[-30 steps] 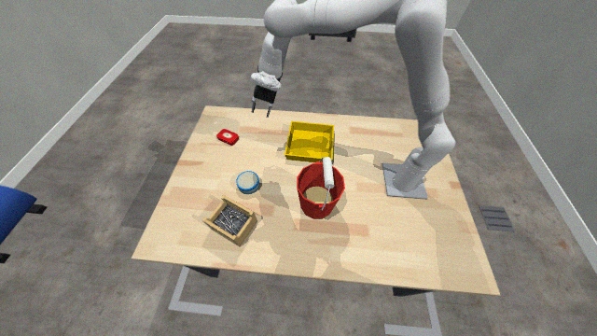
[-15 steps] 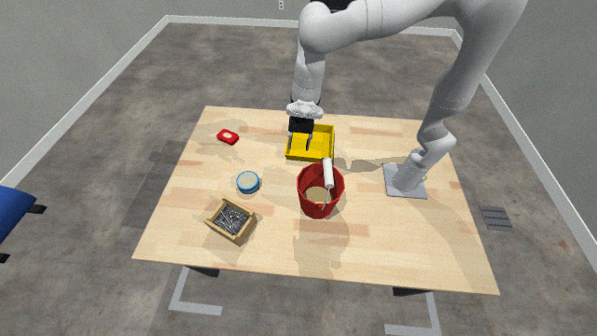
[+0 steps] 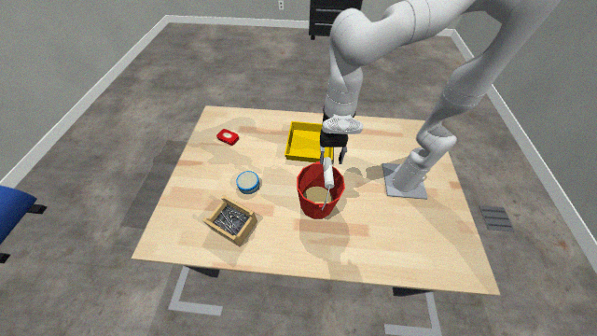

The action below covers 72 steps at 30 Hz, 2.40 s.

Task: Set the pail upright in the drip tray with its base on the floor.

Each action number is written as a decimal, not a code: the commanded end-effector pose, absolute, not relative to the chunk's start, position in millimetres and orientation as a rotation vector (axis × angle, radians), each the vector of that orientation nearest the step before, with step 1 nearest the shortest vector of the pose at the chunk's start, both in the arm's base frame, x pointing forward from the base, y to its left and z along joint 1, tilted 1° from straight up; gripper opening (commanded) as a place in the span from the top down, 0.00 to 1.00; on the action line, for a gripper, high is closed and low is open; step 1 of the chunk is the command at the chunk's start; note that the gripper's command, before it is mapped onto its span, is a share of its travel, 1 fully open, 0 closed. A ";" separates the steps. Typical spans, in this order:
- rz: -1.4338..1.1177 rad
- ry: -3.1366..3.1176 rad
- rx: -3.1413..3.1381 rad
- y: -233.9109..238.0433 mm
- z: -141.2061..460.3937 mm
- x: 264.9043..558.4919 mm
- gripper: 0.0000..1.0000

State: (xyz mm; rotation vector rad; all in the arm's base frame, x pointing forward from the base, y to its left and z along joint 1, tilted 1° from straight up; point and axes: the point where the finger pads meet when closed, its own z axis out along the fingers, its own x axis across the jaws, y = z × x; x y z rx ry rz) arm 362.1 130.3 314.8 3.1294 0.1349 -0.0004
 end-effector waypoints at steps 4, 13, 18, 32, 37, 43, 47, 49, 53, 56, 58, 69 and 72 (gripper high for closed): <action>0.002 0.135 3.130 130.4 315.4 362.2 0.00; 0.002 0.135 3.130 130.4 315.4 362.2 0.00; 0.002 0.135 3.130 130.4 315.4 362.2 0.00; 0.002 0.135 3.130 130.4 315.4 362.2 0.00; 0.002 0.135 3.130 130.4 315.2 362.2 0.00; 0.002 0.135 3.130 130.4 313.8 362.3 0.00; 0.002 0.135 3.130 130.3 310.8 362.3 0.00; 0.002 0.135 3.130 130.3 308.5 362.3 0.00; 0.002 0.135 3.130 130.3 302.3 362.3 0.00; 0.002 0.135 3.130 130.2 296.5 362.4 0.00; 0.002 0.135 3.130 130.2 294.4 362.4 0.00; 0.002 0.135 3.130 130.0 270.3 362.5 0.00; 0.002 0.135 3.130 130.0 263.0 362.5 0.00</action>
